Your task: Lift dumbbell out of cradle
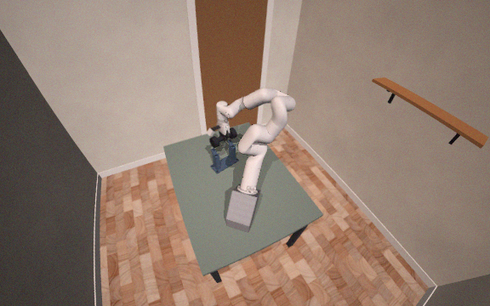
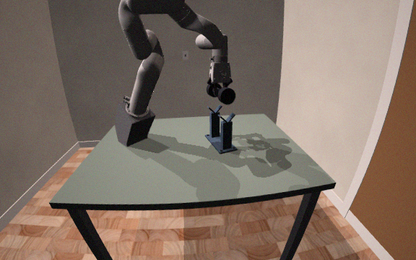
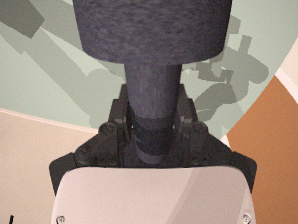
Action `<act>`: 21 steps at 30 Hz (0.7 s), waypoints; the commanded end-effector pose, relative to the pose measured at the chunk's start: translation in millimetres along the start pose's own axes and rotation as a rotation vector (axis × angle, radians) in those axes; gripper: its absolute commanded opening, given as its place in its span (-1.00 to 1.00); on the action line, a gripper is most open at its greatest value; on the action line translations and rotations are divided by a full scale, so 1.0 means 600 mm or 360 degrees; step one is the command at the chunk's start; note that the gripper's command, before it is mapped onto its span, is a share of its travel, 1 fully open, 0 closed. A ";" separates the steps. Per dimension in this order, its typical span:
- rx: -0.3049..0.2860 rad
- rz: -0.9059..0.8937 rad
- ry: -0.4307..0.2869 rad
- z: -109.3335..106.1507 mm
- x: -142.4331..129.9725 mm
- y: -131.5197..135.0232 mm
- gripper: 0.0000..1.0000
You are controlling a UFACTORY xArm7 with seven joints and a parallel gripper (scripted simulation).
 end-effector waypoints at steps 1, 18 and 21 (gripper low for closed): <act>-0.0007 0.0000 0.0002 -0.021 0.000 0.001 -1.00; -0.0006 -0.0003 0.0009 -0.051 0.002 -0.001 -1.00; -0.0006 -0.0003 0.0010 -0.052 0.002 -0.001 -1.00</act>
Point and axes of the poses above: the point where the finger pads meet when closed, its own z axis out along the fingers, its own y axis across the jaws, x = y × z, the point moved 4 cm from there along -z, back along the fingers, and after that the axes turned 4 degrees about z, right-handed, at the moved point
